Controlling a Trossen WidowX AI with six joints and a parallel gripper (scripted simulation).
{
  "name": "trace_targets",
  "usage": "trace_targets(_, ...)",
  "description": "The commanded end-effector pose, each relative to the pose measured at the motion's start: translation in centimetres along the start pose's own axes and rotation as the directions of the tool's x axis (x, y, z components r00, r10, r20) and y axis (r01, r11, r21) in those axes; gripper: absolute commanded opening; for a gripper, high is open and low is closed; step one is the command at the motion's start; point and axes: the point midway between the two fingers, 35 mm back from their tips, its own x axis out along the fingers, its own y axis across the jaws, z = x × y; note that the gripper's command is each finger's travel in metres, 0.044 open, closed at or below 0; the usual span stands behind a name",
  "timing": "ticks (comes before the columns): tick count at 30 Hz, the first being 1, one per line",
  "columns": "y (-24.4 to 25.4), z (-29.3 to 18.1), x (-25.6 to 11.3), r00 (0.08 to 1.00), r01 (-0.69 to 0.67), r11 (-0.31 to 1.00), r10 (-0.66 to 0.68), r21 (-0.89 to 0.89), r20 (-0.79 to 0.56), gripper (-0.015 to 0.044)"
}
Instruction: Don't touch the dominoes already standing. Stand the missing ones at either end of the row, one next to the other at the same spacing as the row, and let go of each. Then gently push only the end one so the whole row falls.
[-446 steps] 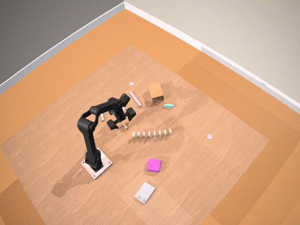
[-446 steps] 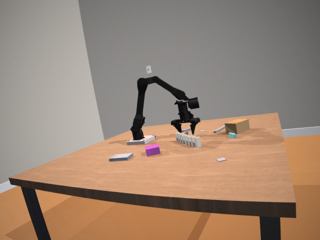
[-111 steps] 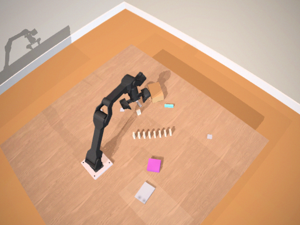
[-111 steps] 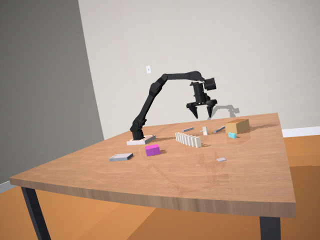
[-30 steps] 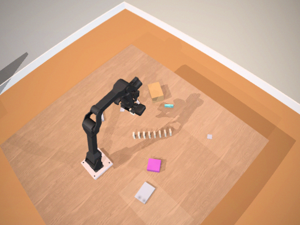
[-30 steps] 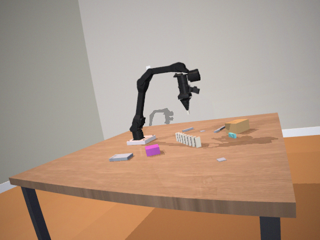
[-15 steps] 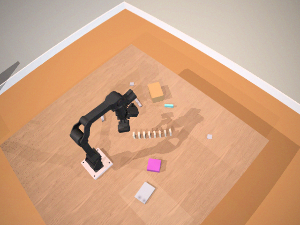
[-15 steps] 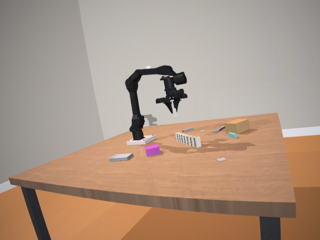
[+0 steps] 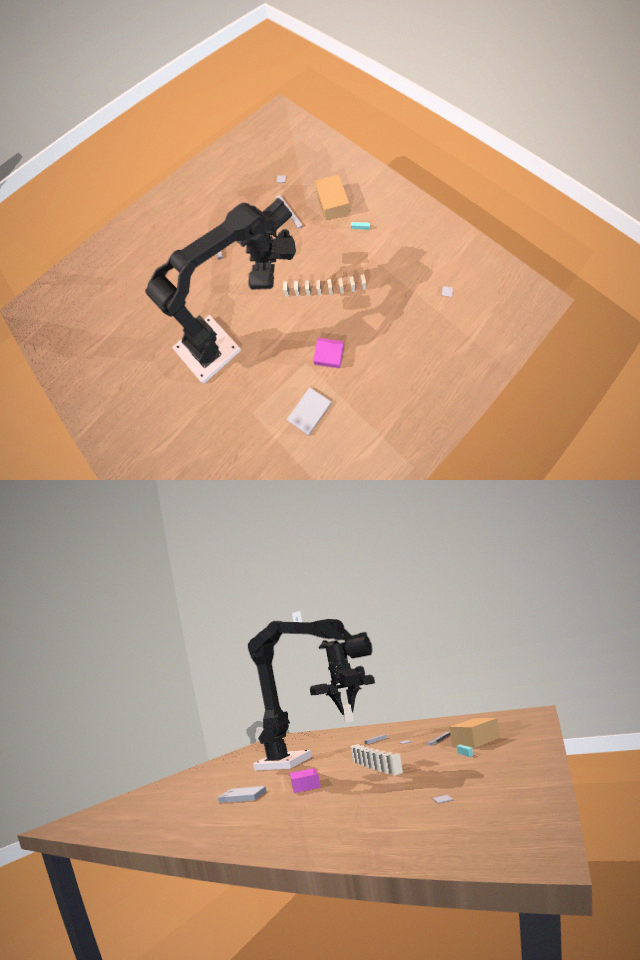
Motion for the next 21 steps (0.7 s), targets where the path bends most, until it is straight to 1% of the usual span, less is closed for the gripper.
trace_targets(1,0.1,0.1,1.9,1.0,0.004,1.0,-0.004,0.005,-0.005,0.0107)
trace_targets(21,-0.3,-0.3,10.7,1.0,0.004,1.0,-0.004,0.005,-0.006,0.0107)
